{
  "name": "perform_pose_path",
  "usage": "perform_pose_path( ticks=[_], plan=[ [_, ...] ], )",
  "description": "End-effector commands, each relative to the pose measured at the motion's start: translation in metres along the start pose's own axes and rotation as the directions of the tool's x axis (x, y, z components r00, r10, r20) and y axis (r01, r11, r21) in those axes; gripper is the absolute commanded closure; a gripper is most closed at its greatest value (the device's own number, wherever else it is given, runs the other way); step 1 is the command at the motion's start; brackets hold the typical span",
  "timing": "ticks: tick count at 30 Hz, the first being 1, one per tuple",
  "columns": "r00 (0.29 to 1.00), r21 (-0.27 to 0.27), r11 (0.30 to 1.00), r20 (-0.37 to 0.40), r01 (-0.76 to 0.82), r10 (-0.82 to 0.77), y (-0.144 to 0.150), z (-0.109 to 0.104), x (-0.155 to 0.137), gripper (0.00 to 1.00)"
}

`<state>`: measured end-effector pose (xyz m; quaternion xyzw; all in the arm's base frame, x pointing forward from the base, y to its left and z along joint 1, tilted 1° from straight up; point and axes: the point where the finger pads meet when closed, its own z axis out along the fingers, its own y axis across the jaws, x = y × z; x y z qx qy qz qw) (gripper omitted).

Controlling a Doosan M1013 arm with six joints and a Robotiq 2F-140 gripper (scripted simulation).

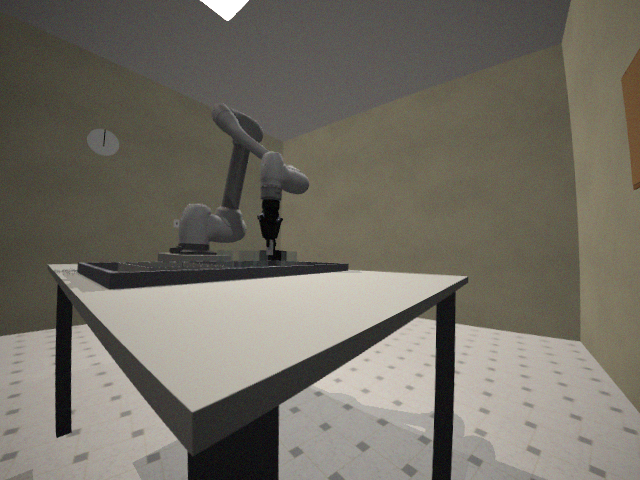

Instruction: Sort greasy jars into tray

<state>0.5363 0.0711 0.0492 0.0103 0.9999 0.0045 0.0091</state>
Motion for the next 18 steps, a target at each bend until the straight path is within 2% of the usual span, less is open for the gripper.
perform_pose_path(
  ticks=[1,18],
  plan=[
    [1.000,0.000,1.000,0.000,0.000,0.000,0.0000,-0.0001,0.0003,1.00],
    [1.000,0.000,1.000,0.000,0.000,0.000,0.0000,-0.0001,0.0023,1.00]
  ],
)
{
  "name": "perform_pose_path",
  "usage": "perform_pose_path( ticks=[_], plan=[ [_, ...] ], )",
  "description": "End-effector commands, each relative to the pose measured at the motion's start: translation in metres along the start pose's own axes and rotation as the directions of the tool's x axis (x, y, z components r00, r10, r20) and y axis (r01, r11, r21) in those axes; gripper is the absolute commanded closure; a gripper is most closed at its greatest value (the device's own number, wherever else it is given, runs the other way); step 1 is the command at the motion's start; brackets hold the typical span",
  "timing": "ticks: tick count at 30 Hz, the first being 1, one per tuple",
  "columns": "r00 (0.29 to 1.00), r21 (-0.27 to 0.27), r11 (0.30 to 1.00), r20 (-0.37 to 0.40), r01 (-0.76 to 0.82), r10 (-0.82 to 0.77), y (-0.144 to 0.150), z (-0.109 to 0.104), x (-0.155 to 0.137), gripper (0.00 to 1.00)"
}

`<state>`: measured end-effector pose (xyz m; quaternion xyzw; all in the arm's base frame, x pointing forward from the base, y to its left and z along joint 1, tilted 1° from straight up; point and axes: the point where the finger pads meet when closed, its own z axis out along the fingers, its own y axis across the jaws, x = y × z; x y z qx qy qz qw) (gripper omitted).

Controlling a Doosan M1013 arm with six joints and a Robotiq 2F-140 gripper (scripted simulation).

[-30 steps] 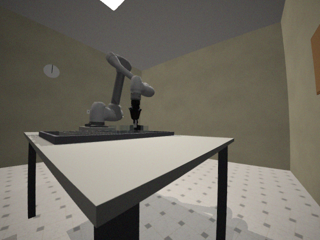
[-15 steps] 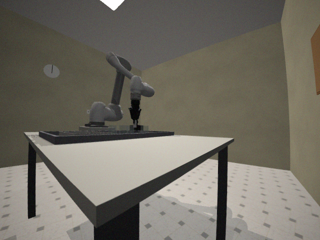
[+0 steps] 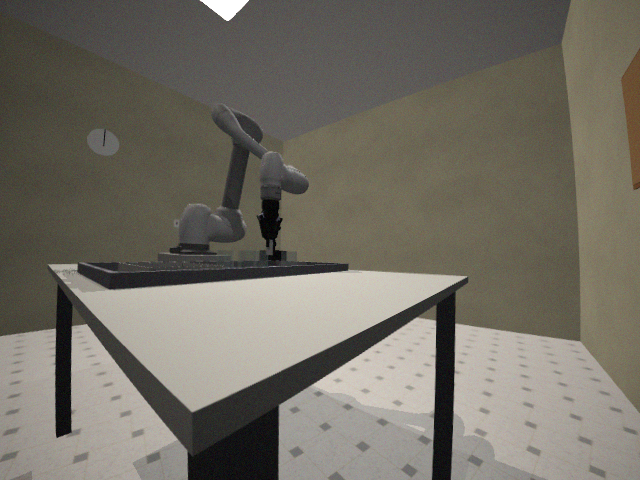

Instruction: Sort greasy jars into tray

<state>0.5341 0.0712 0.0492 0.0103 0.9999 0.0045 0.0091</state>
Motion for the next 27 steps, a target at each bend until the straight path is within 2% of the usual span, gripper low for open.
perform_pose_path(
  ticks=[1,27],
  plan=[
    [1.000,0.000,1.000,0.000,0.000,0.000,0.0000,-0.0001,0.0003,1.00],
    [1.000,0.000,1.000,0.000,0.000,0.000,0.0000,-0.0001,0.0035,1.00]
  ],
)
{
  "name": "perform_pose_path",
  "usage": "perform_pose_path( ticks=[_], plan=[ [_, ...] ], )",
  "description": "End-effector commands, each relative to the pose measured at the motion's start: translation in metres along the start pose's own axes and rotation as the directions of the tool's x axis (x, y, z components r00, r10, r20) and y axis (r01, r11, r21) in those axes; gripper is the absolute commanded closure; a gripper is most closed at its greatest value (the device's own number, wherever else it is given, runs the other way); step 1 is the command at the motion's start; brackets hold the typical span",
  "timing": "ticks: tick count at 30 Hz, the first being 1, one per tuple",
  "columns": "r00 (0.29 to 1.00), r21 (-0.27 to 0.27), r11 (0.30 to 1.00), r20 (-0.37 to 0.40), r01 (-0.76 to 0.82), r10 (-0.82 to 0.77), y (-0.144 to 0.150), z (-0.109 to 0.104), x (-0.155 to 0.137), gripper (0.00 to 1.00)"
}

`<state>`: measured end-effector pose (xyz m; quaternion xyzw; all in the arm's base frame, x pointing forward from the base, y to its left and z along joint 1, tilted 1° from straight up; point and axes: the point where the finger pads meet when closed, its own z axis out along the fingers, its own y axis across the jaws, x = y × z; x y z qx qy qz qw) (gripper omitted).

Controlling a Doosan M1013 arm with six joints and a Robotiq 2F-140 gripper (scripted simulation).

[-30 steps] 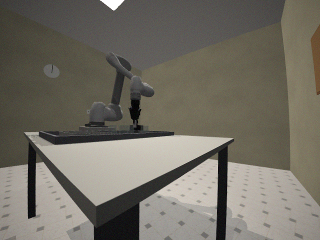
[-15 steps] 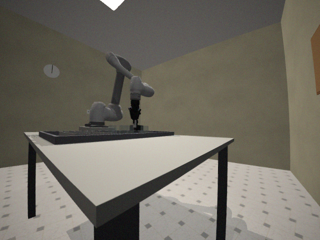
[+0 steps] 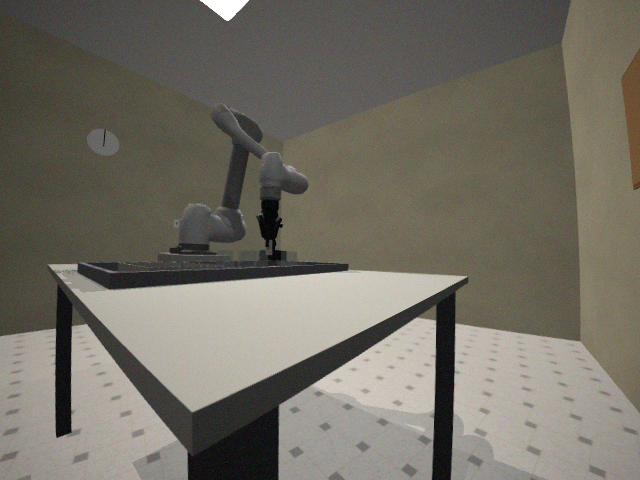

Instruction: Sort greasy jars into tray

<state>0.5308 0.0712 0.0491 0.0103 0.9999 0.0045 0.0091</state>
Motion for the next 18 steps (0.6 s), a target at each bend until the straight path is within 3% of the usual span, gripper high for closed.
perform_pose_path(
  ticks=[1,18],
  plan=[
    [1.000,0.000,1.000,0.000,0.000,0.000,0.0000,-0.0001,0.0004,1.00],
    [1.000,0.000,1.000,0.000,0.000,0.000,0.0000,-0.0001,0.0024,1.00]
  ],
)
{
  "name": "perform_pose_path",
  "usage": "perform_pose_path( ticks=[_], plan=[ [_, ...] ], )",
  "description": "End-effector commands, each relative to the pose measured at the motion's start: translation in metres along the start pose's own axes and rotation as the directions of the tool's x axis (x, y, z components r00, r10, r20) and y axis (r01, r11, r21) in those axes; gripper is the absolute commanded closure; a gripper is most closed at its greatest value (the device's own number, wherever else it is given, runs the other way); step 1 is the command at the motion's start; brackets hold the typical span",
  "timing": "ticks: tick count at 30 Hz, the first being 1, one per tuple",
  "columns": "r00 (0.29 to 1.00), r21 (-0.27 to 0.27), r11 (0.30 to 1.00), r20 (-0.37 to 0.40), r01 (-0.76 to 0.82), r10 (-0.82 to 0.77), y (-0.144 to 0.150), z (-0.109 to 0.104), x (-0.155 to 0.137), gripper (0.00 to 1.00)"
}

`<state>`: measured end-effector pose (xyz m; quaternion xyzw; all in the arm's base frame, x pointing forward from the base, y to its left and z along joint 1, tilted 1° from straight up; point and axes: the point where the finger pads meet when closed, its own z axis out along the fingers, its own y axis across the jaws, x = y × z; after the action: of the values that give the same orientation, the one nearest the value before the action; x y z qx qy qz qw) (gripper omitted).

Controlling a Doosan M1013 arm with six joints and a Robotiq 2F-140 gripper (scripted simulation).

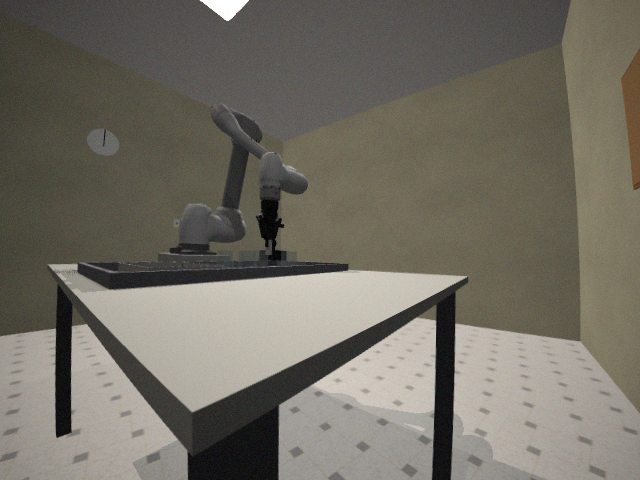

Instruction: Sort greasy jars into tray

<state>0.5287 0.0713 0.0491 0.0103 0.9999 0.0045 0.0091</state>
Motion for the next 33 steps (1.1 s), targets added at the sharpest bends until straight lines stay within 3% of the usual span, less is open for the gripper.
perform_pose_path(
  ticks=[1,33],
  plan=[
    [1.000,0.000,1.000,0.000,0.000,0.000,0.0000,-0.0001,0.0004,1.00],
    [1.000,0.000,1.000,0.000,0.000,0.000,0.0000,-0.0001,0.0041,1.00]
  ],
)
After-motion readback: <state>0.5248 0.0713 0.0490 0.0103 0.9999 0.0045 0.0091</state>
